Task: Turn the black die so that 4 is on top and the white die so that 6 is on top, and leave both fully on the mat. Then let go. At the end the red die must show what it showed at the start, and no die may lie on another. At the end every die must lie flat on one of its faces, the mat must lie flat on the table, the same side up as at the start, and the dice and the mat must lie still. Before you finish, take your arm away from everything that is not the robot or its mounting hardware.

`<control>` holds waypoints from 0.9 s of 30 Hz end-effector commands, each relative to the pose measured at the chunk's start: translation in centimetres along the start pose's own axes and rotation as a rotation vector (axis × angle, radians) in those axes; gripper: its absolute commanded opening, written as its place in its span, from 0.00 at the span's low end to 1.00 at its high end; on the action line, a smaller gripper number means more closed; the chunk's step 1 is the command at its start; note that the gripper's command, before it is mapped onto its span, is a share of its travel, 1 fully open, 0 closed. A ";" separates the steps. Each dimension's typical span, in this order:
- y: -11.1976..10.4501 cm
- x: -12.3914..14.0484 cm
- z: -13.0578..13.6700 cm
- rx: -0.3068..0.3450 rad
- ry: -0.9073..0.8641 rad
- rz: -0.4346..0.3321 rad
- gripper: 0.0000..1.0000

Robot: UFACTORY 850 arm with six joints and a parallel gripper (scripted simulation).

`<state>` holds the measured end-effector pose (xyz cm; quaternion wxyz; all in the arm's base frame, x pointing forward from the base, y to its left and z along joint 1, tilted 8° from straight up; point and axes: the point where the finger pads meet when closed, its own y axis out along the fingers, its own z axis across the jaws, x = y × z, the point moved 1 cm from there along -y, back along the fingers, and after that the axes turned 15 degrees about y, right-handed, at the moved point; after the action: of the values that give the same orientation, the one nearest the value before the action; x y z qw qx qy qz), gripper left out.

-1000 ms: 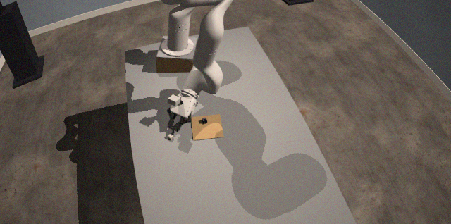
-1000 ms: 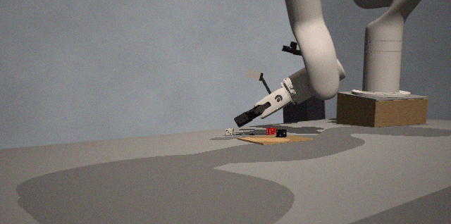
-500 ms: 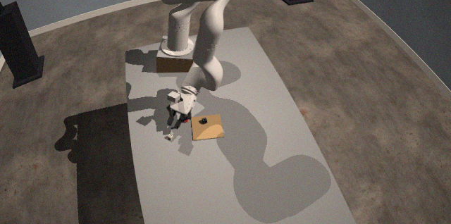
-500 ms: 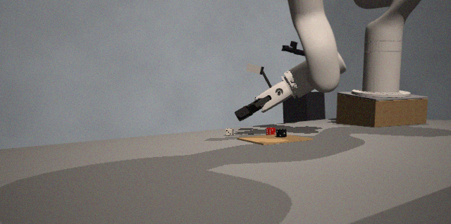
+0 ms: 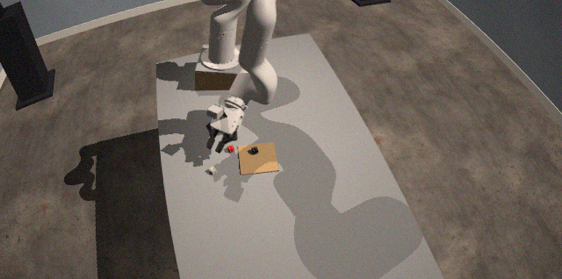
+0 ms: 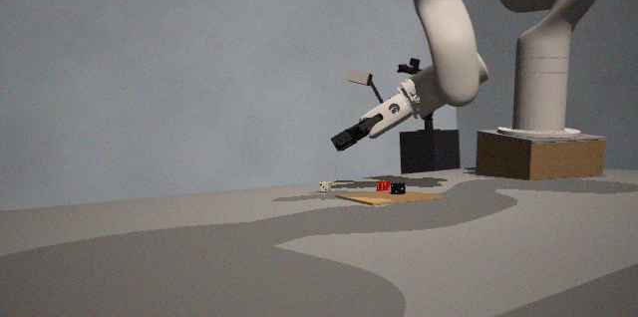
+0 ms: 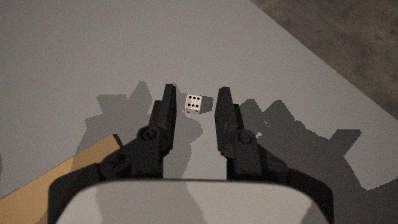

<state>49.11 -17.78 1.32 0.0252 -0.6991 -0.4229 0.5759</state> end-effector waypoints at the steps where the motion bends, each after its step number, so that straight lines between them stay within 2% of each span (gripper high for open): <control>1: 0.0 -0.1 -0.1 0.000 0.001 -0.001 0.36; 6: 0.3 -0.5 -0.2 0.017 0.003 -0.061 0.36; 11: 0.8 -1.6 -0.5 0.062 0.002 -0.231 0.36; 13: 0.8 -1.6 -0.5 0.062 0.002 -0.231 0.36; 16: 1.3 -2.3 -0.7 0.095 0.002 -0.356 0.36; 23: 1.9 -3.5 -1.0 0.141 0.001 -0.528 0.36; 24: 2.2 -3.7 -1.1 0.153 0.002 -0.572 0.36; 25: 2.2 -3.7 -1.1 0.155 0.002 -0.580 0.36; 26: 2.4 -4.1 -1.2 0.167 0.001 -0.627 0.36; 27: 2.4 -4.1 -1.2 0.169 0.001 -0.632 0.36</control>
<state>50.90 -20.76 3.56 0.2177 -0.5645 -0.5482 0.5774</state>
